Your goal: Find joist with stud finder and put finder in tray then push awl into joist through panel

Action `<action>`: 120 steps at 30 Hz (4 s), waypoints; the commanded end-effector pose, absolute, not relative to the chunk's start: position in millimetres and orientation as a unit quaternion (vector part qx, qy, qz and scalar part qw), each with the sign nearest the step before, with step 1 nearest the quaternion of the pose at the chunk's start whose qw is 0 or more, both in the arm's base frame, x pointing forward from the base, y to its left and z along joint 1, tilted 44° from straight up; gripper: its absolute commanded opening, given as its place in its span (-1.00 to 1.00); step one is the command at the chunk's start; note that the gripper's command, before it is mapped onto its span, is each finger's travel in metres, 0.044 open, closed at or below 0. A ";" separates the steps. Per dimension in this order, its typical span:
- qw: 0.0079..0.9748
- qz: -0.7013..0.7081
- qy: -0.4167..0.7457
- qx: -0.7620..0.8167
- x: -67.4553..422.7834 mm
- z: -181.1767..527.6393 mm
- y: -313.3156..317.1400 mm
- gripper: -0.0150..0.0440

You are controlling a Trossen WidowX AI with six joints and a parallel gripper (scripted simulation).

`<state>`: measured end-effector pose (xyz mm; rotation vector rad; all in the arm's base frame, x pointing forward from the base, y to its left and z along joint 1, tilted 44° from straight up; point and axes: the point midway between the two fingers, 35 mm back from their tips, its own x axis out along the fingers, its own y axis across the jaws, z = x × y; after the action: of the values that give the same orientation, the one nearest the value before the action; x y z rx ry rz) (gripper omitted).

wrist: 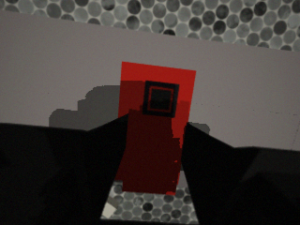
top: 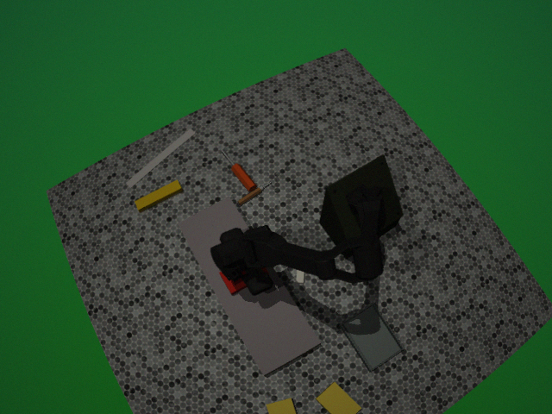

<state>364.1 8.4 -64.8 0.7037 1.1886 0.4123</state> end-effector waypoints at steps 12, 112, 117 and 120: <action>0.751 0.190 0.544 0.323 366.6 -30.5 45.6 -0.49; 0.750 0.191 0.544 0.324 370.7 9.7 87.3 -0.49; 0.750 0.191 0.544 0.324 369.5 -1.5 75.7 -0.49; 0.750 0.191 0.544 0.324 368.9 -8.3 68.7 -0.49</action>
<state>370.9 77.2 0.8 0.7064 1.1867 0.4180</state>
